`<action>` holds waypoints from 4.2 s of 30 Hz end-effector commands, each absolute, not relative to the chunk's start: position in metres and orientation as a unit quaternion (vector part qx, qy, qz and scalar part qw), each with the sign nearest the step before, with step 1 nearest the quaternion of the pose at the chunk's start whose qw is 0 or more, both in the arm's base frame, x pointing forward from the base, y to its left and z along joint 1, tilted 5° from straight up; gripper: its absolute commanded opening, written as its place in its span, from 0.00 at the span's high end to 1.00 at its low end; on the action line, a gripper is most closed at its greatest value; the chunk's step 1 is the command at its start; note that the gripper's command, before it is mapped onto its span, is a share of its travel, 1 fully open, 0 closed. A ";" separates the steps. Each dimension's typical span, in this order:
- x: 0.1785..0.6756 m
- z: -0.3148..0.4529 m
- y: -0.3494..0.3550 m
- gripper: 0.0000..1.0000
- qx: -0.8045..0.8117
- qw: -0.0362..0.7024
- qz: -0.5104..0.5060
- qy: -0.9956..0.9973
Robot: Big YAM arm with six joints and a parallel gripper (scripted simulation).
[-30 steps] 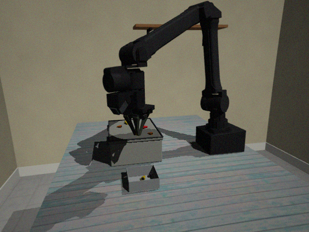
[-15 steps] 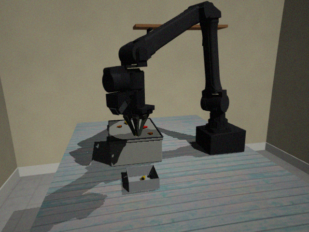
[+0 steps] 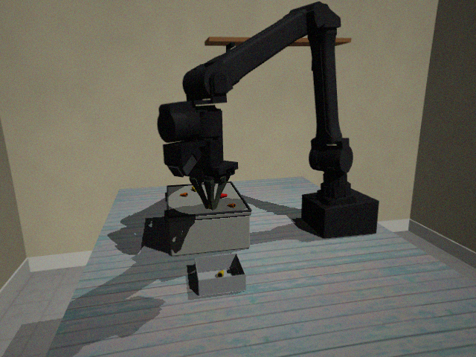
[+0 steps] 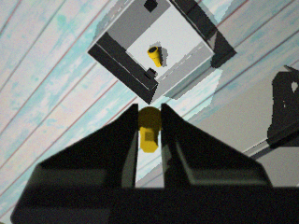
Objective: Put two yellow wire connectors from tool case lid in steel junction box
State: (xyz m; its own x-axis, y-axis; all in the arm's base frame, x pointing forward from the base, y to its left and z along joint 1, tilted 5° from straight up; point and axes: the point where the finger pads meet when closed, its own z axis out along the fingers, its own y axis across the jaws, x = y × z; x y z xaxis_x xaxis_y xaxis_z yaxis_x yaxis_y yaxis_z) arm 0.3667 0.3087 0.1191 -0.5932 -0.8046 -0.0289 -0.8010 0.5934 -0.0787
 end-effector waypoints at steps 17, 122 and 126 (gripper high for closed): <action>0.375 0.079 0.306 0.91 -0.450 0.036 -0.029 0.892; 0.387 -0.055 0.303 0.91 -0.449 0.035 -0.029 0.892; 0.386 -0.058 0.302 0.91 -0.449 0.034 -0.029 0.892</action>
State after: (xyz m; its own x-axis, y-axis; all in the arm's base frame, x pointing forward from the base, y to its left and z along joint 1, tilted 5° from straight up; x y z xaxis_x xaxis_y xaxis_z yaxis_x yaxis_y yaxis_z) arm 0.3802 0.3056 -0.0560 -0.5927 -0.8051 -0.0248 -0.8016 0.5926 -0.0789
